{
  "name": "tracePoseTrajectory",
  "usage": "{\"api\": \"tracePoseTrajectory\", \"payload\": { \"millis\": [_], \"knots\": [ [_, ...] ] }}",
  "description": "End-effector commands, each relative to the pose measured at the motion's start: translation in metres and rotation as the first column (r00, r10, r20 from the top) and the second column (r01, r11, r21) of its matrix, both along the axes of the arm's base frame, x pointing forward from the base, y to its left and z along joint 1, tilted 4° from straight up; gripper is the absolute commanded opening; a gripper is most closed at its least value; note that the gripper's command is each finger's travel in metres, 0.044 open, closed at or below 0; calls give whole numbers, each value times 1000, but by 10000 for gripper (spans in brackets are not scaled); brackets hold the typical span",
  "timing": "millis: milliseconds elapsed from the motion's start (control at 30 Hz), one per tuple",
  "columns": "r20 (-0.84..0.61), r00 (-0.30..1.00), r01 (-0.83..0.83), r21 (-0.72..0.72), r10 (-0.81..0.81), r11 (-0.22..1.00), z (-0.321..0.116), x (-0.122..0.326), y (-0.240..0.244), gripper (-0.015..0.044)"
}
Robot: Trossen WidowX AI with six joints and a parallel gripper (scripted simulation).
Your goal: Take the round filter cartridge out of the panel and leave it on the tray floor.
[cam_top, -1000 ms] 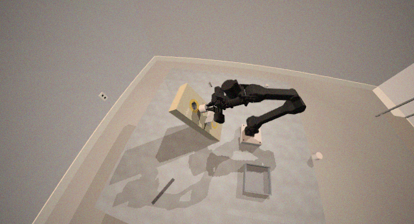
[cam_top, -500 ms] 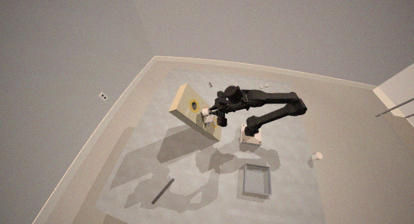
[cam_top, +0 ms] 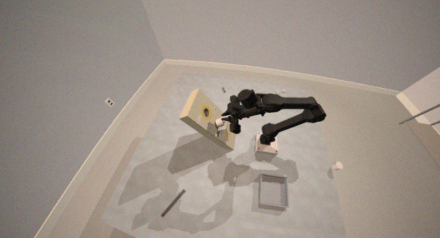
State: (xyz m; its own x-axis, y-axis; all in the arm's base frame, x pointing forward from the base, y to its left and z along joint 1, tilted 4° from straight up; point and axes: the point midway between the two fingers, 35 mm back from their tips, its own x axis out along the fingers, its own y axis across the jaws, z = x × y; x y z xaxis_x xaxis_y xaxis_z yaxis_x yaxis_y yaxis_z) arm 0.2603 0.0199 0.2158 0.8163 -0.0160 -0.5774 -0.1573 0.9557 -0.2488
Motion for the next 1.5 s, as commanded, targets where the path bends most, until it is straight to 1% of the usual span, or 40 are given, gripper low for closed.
{"api": "tracePoseTrajectory", "payload": {
  "millis": [0, 100, 200, 267, 500, 567, 633, 667, 833, 900, 1467],
  "knots": [
    [19, 1000, 6, 4, -6, 1000, 32, 16, 1, 91],
    [20, 1000, 7, 4, -7, 1000, 54, 28, 3, 91],
    [20, 1000, 7, 4, -7, 1000, 56, 29, 3, 91],
    [21, 1000, 6, 5, -6, 1000, 62, 29, 4, 143],
    [29, 1000, 4, 5, -4, 1000, 126, 25, 7, 327],
    [30, 1000, 4, 5, -4, 1000, 131, 24, 8, 379],
    [-5, 1000, 16, 19, -16, 1000, 121, 23, 8, 327],
    [-50, 998, 33, 35, -31, 999, 107, 21, 7, 305],
    [-331, 934, 177, 102, -135, 979, 28, -5, 3, 305],
    [-398, 903, 221, 106, -162, 969, 9, -14, 2, 305],
    [-405, 899, 227, 107, -166, 968, -10, -3, 1, 305]
  ]
}}
